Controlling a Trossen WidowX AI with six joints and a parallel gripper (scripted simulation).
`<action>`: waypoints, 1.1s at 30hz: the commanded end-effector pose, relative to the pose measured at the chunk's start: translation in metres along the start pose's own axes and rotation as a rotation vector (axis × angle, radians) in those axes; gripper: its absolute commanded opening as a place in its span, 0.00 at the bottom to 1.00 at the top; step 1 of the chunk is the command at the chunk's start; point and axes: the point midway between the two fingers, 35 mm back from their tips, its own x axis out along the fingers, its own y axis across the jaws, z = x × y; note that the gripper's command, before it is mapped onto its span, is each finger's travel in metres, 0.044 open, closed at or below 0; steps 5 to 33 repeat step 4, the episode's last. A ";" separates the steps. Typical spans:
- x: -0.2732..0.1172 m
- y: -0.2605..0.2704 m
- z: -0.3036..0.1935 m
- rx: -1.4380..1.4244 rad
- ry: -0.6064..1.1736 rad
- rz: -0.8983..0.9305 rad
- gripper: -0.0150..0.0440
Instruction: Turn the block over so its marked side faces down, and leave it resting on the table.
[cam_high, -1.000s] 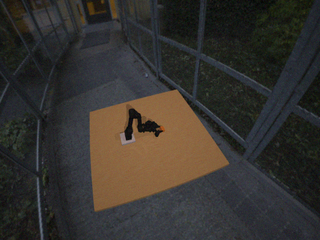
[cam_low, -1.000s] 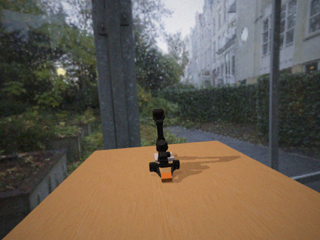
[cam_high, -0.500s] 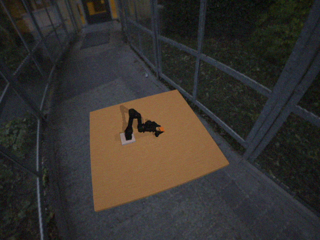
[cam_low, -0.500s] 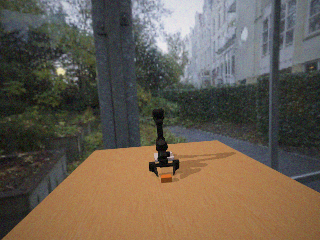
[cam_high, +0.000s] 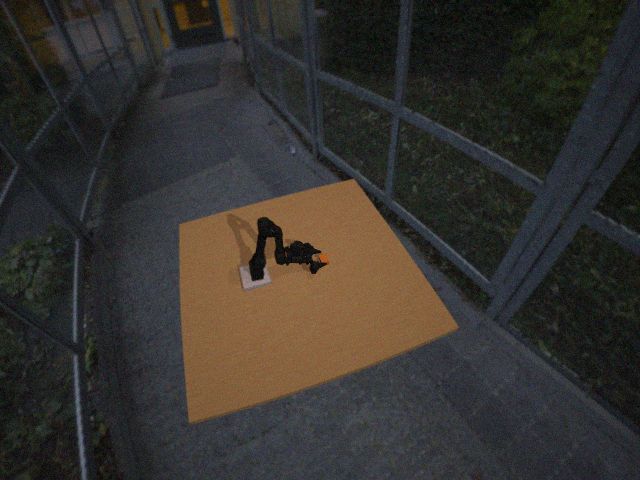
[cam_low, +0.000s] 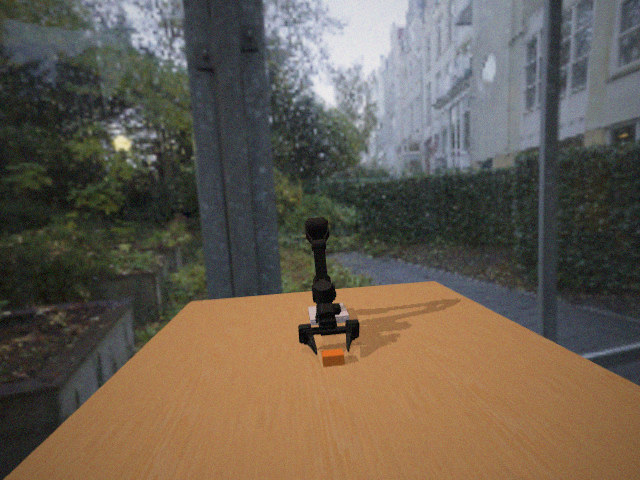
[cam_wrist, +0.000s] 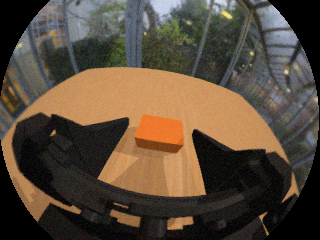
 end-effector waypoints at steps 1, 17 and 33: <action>0.000 0.000 0.000 -0.004 -0.001 0.003 1.00; 0.000 0.000 0.000 -0.004 -0.001 0.003 1.00; 0.000 0.000 0.000 -0.004 -0.001 0.003 1.00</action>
